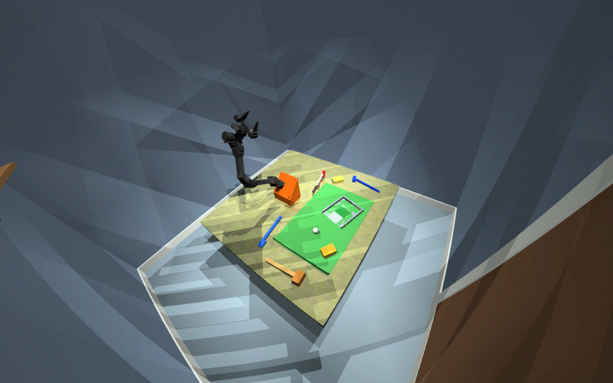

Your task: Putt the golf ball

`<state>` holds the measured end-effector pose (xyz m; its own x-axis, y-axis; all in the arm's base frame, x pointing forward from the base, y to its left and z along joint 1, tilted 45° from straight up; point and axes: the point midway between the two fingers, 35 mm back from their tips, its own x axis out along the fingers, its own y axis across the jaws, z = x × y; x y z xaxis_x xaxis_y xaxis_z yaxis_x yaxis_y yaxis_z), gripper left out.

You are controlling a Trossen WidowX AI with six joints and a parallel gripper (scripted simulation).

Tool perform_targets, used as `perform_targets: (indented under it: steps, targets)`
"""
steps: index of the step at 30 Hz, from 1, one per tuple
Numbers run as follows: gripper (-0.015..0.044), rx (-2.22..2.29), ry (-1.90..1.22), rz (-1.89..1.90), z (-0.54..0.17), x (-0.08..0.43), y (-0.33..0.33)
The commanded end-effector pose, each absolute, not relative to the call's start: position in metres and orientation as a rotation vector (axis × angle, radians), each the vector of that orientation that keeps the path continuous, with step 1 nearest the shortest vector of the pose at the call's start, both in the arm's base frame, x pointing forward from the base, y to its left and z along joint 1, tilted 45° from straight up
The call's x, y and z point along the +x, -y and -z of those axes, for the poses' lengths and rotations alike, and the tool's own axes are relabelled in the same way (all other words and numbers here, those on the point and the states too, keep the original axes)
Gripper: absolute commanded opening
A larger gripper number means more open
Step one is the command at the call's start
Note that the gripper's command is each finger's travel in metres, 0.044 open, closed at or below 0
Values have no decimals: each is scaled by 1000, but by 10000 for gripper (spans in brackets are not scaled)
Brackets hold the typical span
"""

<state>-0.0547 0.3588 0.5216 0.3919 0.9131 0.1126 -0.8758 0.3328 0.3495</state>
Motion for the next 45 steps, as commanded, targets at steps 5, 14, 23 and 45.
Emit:
perform_targets:
  steps: [5, 14, 23, 45]
  targets:
    - [440, -131, -41, -1055, -420, -10, -427]
    - [440, -564, -106, -949, -310, 58, -457]
    - [440, -1000, -250, -868, -196, 134, -447]
    - [440, -1800, -1017, -972, 48, 245, -249]
